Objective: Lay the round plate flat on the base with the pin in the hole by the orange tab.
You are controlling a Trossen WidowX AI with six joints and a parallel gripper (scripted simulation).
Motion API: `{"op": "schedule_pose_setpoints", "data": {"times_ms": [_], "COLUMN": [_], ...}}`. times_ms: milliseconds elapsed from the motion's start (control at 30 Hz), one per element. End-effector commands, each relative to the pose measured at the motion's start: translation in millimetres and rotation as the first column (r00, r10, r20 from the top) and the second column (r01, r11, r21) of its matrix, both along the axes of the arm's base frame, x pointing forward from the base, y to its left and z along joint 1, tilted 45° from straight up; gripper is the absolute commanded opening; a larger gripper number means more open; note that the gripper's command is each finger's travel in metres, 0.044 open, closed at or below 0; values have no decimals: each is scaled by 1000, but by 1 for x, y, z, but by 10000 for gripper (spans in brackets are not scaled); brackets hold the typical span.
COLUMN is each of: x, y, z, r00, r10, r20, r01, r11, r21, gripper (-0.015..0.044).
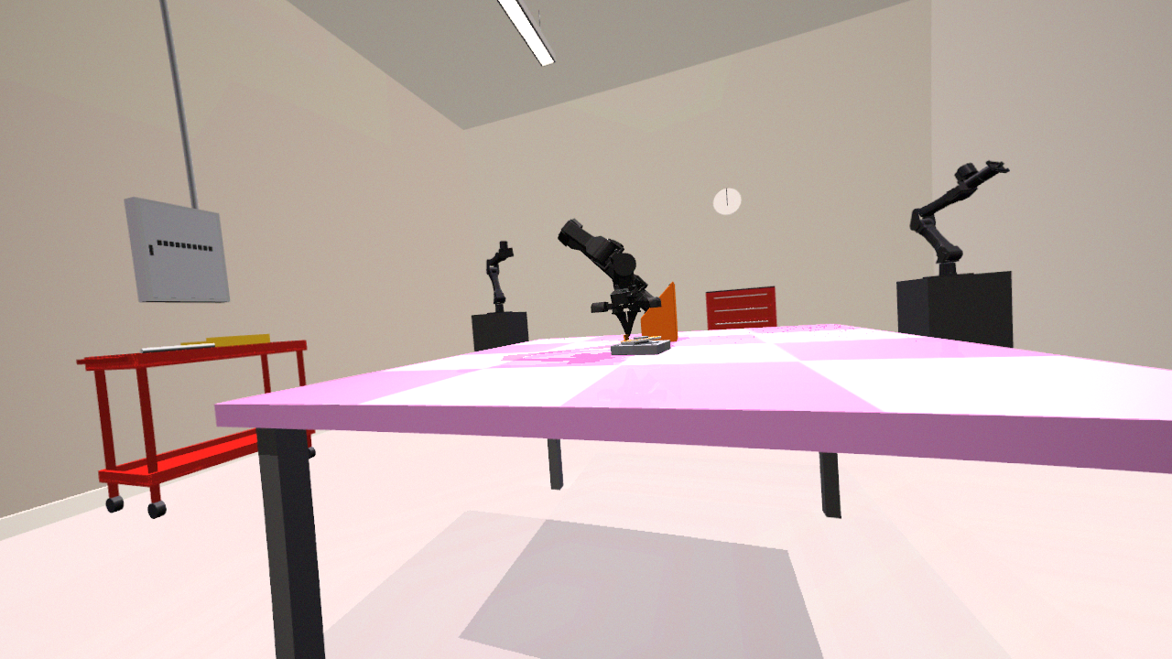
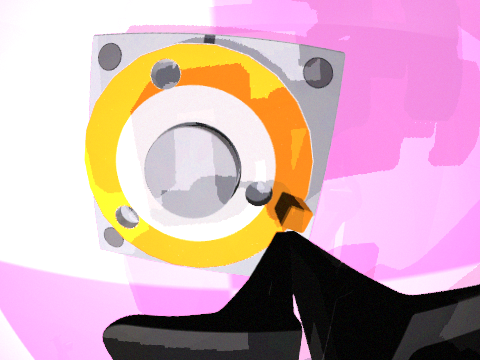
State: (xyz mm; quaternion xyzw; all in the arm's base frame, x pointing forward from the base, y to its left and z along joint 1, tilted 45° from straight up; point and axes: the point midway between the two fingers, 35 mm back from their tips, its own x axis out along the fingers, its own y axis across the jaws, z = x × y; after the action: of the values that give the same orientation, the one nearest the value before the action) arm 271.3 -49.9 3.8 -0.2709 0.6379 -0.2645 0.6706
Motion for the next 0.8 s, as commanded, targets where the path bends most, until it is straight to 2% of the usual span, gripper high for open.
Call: {"op": "schedule_pose_setpoints", "data": {"times_ms": [0, 767], "x": [6, 28], "y": [-6, -9], "z": [4, 9], "r00": [1000, 1000], "r10": [-8, -8], "r20": [9, 10], "r01": [8, 8], "r11": [1000, 1000], "r21": [-13, -13], "gripper": [0, 0]}}
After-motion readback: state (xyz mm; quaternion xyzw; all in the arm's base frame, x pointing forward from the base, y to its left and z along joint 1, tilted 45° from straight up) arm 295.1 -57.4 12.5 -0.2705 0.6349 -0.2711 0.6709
